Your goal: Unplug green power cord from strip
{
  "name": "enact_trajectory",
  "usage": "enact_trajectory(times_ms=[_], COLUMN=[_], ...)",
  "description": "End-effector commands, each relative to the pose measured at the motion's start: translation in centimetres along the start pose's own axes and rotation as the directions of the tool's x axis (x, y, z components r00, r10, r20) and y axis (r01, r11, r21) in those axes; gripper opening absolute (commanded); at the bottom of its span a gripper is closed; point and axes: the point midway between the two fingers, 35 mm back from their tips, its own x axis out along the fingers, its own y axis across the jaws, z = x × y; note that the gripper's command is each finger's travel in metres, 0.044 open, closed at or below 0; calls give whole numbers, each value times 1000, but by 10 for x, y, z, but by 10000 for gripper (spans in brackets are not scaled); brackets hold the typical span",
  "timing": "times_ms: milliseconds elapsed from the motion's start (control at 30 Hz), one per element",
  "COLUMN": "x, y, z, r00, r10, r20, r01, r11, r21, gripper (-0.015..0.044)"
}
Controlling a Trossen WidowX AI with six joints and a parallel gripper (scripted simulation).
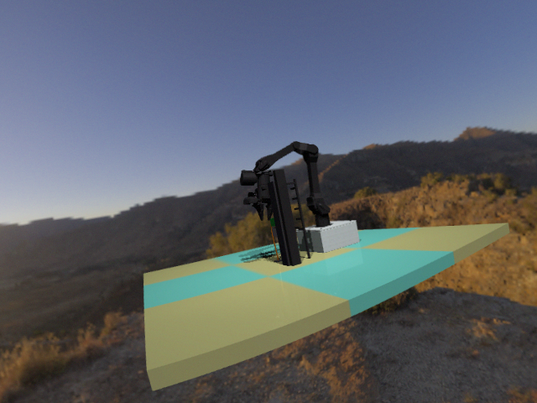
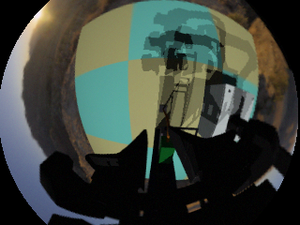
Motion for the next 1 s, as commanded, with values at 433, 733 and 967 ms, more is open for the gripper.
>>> enact_trajectory(times_ms=[433, 733, 967], x=[-7, -7, -7], y=[-12, -10, -8], z=[-13, -28, -40], r00=[988, 988, 988], r10=[-153, -153, -152], r20=[-21, -22, -23], r01=[154, 154, 154], r11=[975, 975, 975], r21=[162, 162, 162], gripper=[160, 160, 160])
